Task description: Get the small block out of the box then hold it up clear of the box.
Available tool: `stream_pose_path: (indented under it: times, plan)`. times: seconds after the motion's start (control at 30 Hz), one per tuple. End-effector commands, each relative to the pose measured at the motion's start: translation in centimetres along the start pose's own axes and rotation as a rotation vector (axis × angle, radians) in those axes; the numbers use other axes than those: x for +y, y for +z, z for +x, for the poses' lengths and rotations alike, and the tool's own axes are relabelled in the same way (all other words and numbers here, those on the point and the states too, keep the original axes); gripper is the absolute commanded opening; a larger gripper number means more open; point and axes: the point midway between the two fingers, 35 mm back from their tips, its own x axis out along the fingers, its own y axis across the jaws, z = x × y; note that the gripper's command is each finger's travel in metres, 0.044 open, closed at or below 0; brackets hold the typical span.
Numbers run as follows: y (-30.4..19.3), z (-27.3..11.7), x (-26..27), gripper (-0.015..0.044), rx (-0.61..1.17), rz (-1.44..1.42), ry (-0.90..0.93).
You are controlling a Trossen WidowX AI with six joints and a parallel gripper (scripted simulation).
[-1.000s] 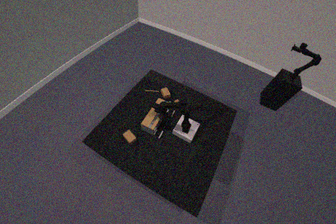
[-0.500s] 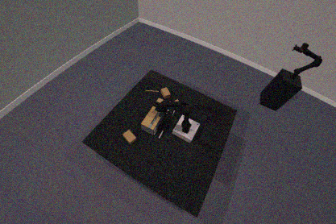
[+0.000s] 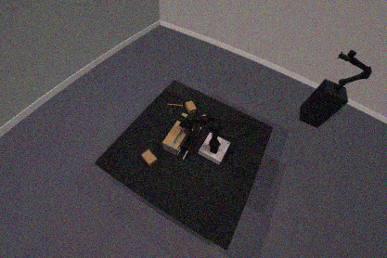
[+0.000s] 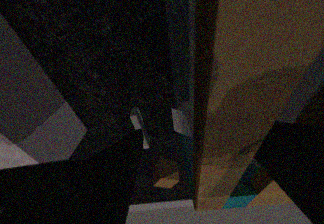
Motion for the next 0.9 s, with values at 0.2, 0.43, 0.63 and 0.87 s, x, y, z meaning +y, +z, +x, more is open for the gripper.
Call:
stream_pose_path:
  times: [0.2,0.43,0.63,0.87]
  plan:
    - [-1.0,0.4,0.0,0.0400,0.003,-0.004,0.000]
    - [-1.7,0.6,0.0,0.0400,0.004,-0.004,0.000]
    - [-2.3,0.8,0.0,0.0400,0.004,-0.004,0.000]
    - [-2.9,1.0,0.0,0.0400,0.005,-0.004,0.000]
